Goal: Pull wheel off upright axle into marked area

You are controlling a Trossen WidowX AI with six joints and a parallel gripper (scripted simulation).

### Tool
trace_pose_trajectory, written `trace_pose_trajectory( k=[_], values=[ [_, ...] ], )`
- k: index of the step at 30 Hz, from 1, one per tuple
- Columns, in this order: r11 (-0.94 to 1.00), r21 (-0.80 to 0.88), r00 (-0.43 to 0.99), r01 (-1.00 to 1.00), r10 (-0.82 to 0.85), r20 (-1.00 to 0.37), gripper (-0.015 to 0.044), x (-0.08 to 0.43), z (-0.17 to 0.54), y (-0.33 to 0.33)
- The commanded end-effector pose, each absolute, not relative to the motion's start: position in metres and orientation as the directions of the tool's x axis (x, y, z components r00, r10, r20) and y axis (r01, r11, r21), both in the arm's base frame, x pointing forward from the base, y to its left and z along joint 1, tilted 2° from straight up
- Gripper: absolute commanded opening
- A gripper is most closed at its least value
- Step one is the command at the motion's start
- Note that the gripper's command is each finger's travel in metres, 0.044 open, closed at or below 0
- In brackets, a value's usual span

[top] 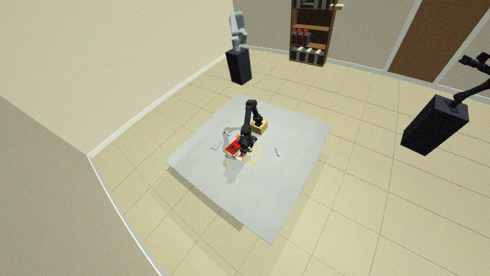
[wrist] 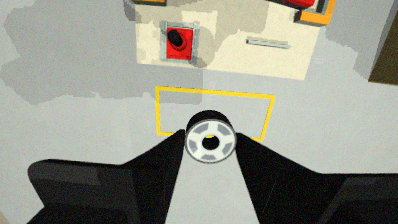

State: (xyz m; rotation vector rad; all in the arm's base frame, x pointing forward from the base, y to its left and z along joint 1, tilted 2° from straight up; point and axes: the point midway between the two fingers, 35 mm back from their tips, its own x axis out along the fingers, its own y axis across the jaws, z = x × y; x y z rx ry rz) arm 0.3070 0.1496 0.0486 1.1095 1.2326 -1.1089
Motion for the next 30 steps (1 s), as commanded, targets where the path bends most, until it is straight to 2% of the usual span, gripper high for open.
trace_pose_trajectory(
  k=[1,17,30],
  values=[
    [0.123,0.021,0.023,0.992,-0.017,-1.000,0.0000,0.296,0.049,0.161],
    [0.123,0.020,0.022,0.992,-0.016,-1.000,0.0000,0.287,0.023,0.172],
    [0.123,0.019,0.021,0.992,-0.016,-1.000,0.0000,0.287,-0.055,0.170]
  ],
)
